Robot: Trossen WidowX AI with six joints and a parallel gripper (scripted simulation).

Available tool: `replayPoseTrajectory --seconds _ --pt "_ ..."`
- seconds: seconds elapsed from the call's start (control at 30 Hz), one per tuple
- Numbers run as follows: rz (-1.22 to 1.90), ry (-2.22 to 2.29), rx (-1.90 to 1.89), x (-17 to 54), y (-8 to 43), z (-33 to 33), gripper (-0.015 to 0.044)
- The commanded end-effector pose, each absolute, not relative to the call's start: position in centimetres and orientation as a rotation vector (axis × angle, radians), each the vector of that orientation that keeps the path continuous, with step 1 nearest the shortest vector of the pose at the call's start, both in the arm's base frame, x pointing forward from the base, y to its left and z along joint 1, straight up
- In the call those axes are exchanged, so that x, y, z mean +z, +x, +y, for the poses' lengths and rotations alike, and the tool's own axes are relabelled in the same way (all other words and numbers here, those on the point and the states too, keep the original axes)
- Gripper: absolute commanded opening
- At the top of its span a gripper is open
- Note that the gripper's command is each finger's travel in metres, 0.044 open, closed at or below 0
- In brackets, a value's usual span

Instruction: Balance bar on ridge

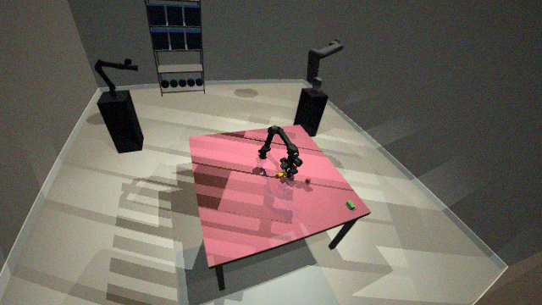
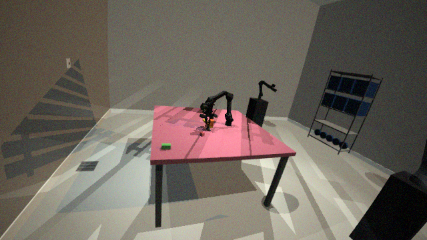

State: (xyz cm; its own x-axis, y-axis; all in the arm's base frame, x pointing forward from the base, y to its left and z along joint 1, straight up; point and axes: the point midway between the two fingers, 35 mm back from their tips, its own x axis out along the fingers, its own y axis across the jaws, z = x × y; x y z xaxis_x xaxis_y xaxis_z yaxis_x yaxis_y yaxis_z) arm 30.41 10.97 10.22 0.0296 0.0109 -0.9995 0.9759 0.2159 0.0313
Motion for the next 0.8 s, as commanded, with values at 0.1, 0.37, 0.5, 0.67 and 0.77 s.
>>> replayPoseTrajectory --seconds 0.1,0.37,0.5,0.67,0.77 --pt "1.285 1.071 -1.024 10.12 30.43 10.99 0.0000" --pt "1.285 1.071 -1.024 10.05 30.42 10.99 0.0000" --pt "1.285 1.071 -1.024 10.02 30.41 10.98 0.0000" --pt "1.285 1.071 -1.024 9.98 30.41 10.98 0.0000" --pt "1.285 1.071 -1.024 9.95 30.41 10.98 0.0000"
